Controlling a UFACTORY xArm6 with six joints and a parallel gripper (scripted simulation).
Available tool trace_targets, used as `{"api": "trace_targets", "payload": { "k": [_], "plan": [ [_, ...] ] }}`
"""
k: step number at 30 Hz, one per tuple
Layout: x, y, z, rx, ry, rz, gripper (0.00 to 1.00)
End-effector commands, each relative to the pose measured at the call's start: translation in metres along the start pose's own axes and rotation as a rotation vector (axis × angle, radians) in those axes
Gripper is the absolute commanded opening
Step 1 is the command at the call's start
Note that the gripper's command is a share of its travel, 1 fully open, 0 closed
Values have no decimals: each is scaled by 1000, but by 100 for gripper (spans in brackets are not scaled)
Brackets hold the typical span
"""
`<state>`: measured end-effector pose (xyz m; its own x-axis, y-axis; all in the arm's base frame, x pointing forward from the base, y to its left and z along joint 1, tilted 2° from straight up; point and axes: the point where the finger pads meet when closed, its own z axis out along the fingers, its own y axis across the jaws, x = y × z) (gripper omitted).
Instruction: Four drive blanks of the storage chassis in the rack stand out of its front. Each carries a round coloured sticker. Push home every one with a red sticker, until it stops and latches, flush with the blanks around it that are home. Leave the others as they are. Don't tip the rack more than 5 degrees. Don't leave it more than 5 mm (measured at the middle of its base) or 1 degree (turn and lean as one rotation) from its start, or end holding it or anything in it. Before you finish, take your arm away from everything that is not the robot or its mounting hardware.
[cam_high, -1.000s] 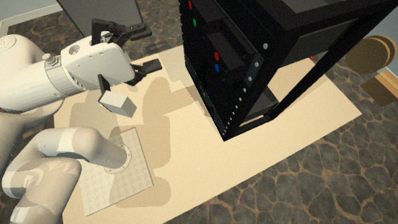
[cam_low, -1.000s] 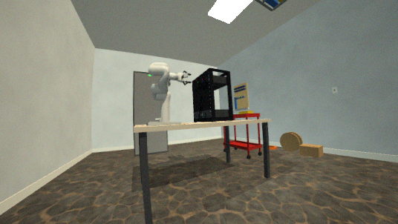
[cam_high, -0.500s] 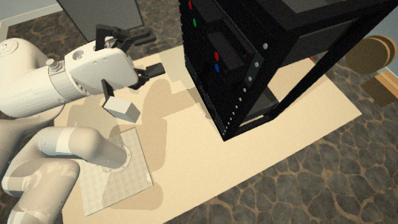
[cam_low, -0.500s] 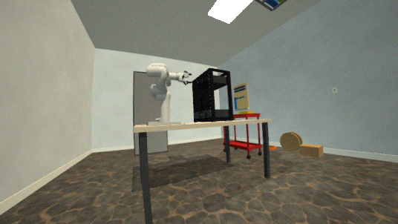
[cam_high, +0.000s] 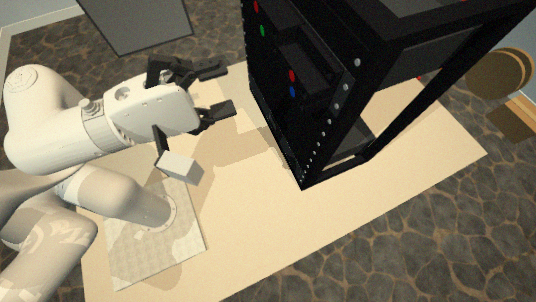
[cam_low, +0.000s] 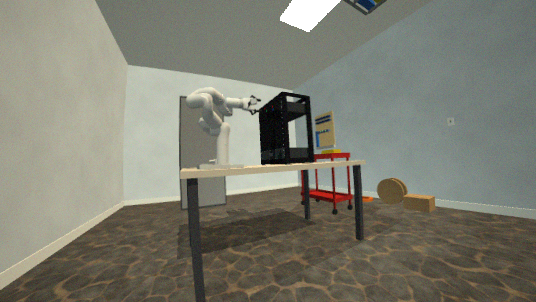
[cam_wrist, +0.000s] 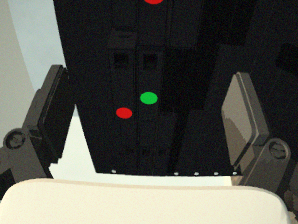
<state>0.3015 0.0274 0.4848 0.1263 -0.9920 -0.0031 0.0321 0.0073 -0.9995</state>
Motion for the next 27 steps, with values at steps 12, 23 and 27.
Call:
{"api": "trace_targets", "payload": {
  "k": [12, 23, 27],
  "plan": [
    [39, 11, 22, -5, -23, 0, 100],
    [47, 12, 26, -4, -24, 1, 100],
    [50, 12, 28, 3, -24, 0, 100]
  ]
}}
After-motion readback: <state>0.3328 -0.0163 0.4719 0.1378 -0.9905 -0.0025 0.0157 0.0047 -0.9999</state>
